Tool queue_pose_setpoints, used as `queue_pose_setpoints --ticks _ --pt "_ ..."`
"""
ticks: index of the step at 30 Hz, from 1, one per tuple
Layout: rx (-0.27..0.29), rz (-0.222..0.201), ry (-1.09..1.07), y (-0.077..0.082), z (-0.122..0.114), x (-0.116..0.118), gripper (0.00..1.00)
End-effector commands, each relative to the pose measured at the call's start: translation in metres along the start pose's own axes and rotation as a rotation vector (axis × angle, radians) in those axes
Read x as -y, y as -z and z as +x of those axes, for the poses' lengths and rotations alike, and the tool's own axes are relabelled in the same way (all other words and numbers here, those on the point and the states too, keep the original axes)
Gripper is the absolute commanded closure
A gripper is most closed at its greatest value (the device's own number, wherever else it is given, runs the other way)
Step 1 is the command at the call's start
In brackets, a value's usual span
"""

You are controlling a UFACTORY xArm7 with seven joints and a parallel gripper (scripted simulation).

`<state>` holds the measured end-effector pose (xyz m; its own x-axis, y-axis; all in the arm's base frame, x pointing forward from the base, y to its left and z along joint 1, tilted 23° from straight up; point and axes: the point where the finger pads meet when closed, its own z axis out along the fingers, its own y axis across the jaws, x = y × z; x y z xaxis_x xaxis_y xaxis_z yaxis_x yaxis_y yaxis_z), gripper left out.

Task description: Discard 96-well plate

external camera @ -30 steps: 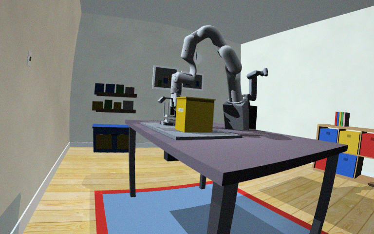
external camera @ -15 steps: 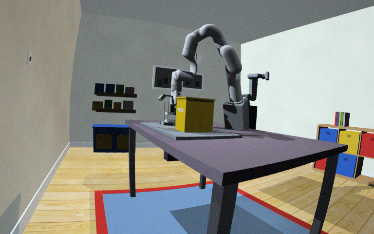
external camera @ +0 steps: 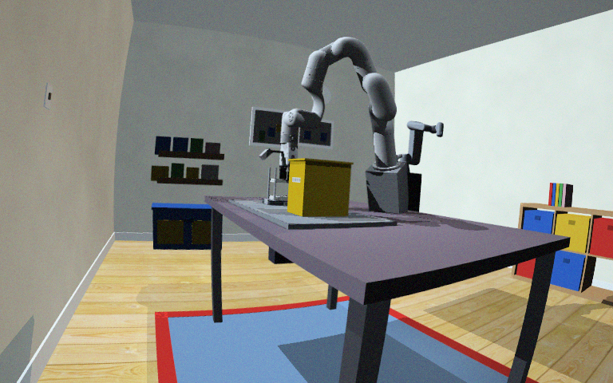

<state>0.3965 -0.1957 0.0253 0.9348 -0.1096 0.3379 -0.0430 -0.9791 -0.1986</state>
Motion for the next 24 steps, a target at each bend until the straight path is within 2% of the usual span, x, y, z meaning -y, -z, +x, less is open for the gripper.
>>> queue_pose_setpoints --ticks 1,24 --pt "-0.001 -0.002 0.000 0.009 0.001 -0.001 1.00" --pt "-0.002 -0.002 0.000 0.044 0.001 -0.001 1.00"
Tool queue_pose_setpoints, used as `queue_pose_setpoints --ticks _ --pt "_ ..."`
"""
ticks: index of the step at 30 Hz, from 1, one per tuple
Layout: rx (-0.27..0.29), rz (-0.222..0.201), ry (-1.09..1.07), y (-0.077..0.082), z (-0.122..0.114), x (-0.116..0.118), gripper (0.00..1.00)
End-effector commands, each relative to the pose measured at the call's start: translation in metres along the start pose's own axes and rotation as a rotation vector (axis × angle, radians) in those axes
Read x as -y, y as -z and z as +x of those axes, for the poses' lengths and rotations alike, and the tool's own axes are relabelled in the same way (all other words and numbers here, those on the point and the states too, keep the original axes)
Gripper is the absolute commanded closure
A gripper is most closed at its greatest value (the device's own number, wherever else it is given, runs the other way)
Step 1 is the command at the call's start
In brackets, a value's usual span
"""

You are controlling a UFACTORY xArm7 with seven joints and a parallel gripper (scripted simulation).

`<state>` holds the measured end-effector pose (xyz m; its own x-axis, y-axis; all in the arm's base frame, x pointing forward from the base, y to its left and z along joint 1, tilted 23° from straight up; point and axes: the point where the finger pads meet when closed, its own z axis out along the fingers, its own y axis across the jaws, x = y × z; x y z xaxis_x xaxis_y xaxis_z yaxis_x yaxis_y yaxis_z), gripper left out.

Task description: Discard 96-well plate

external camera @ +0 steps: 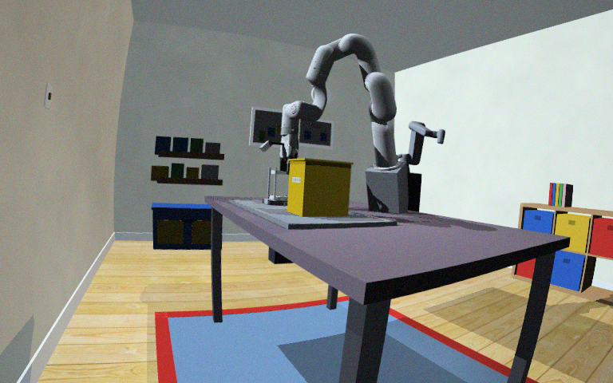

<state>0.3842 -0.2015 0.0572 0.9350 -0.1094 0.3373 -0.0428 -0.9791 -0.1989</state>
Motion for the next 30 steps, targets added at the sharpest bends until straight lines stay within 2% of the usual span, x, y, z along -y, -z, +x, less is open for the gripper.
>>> queue_pose_setpoints --ticks 1,30 --pt "-0.002 -0.002 0.000 0.011 0.001 -0.001 1.00" --pt "-0.002 -0.002 0.000 0.053 0.001 -0.001 1.00"
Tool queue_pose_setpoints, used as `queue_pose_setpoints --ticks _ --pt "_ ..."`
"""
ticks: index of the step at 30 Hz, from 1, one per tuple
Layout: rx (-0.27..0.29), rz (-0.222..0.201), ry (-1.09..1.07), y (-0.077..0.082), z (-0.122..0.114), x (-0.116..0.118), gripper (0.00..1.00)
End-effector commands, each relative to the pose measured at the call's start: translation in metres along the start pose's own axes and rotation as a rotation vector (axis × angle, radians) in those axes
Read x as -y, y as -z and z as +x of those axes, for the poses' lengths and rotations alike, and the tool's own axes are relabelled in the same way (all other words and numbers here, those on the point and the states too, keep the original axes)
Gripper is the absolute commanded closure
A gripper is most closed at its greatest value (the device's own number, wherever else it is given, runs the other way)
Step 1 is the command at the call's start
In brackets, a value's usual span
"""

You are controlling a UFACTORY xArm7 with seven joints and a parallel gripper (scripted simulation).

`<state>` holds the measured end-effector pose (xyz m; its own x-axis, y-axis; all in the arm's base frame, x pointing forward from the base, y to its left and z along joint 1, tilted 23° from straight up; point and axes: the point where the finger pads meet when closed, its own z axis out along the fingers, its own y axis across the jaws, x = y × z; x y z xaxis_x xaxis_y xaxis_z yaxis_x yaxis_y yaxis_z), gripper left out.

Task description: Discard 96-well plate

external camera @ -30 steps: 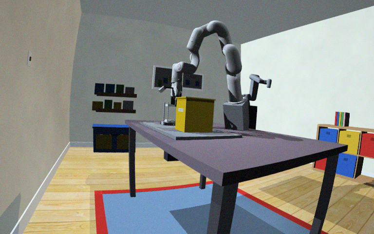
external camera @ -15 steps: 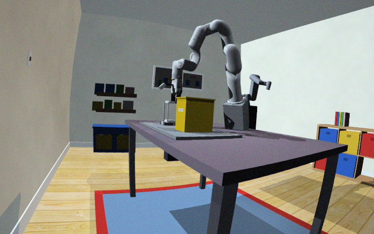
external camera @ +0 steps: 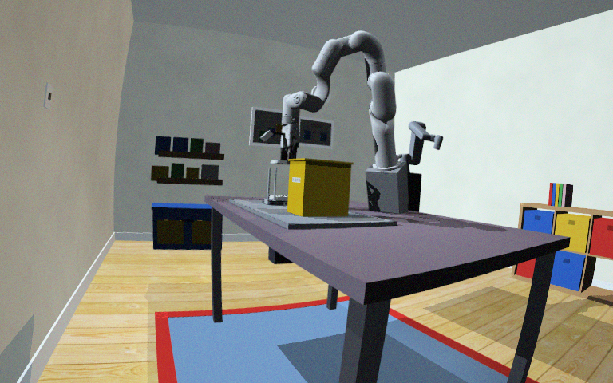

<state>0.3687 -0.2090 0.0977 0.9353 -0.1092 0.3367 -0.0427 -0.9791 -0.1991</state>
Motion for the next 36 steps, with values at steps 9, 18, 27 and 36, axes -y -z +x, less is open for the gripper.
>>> queue_pose_setpoints --ticks 9,18,27,36 --pt "-0.003 -0.003 0.000 0.024 0.001 -0.001 1.00" --pt "-0.003 -0.003 0.000 0.035 0.001 -0.001 1.00" --pt "-0.003 -0.003 0.000 0.050 0.001 -0.001 1.00" --pt "-0.003 -0.003 0.000 0.062 0.001 -0.001 1.00"
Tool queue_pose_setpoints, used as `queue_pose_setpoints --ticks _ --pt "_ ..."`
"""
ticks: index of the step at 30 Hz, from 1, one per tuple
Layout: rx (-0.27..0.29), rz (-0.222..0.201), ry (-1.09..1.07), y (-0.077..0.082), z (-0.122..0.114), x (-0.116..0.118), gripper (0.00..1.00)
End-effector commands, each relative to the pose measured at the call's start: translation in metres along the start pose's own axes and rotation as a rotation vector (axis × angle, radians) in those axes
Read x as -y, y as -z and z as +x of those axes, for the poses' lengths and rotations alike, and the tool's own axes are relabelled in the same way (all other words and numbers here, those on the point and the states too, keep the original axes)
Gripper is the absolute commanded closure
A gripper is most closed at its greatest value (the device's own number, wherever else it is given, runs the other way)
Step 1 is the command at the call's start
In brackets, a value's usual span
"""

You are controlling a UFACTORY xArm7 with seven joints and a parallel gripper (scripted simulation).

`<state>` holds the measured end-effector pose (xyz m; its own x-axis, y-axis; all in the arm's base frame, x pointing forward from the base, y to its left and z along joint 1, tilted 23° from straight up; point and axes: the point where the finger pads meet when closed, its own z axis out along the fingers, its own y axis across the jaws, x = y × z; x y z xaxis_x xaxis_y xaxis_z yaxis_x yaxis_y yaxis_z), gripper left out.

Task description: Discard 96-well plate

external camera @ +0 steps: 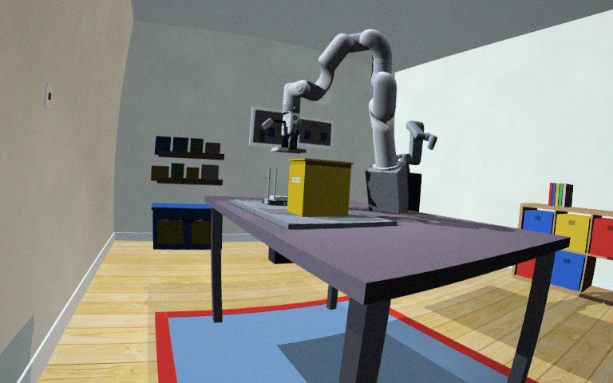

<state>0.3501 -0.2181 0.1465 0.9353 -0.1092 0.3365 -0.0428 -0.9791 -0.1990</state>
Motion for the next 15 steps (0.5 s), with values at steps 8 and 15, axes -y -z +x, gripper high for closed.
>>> queue_pose_setpoints --ticks 8,15 --pt "-0.003 -0.003 0.000 0.0159 0.0012 -0.0009 1.00" --pt "-0.003 -0.003 0.000 0.0159 0.0012 -0.0009 1.00"
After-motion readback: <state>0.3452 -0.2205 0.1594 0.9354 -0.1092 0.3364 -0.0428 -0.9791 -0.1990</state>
